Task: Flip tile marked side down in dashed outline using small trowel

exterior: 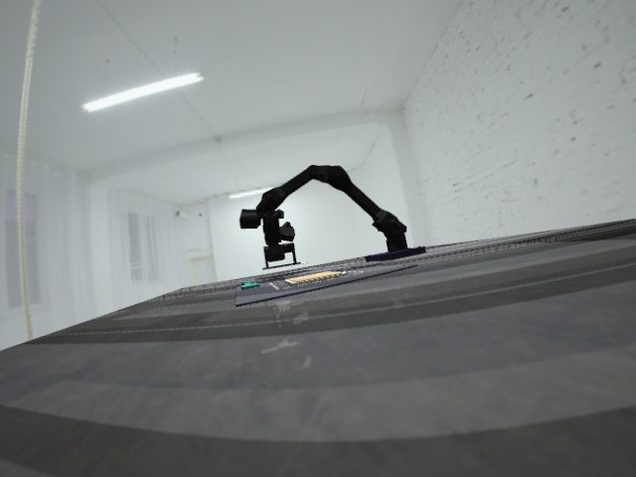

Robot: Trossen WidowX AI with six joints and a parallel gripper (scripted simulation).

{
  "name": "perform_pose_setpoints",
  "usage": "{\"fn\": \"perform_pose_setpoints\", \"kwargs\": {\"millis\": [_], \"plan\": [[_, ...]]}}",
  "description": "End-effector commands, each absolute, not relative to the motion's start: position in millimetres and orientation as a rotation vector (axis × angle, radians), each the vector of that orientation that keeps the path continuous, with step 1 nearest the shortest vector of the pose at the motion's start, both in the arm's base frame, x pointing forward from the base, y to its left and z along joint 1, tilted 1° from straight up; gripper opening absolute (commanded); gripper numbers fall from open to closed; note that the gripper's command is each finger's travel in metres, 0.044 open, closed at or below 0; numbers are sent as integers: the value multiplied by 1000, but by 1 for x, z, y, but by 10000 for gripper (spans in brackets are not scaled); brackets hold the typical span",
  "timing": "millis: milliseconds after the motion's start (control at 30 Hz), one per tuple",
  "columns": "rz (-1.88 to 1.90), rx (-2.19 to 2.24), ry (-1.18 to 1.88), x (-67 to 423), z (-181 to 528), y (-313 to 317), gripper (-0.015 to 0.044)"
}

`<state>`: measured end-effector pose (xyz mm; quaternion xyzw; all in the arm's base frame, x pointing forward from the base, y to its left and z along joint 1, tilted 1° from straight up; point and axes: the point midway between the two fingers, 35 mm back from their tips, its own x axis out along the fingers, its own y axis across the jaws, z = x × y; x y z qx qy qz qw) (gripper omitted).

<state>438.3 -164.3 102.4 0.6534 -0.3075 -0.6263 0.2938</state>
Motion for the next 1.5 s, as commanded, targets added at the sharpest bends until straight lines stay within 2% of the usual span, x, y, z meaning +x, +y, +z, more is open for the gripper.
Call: {"fn": "perform_pose_setpoints", "kwargs": {"millis": [0,567,933,967,1267,1467], "plan": [[-1661,1734,-832,439,98,-166,0],[-1662,1737,-829,441,73,-166,0],[-1662,1737,-829,441,73,-166,289],[-1662,1737,-829,441,73,-166,300],[-1663,1737,-828,441,74,-165,300],[-1667,1739,-823,441,91,-142,300]]}}
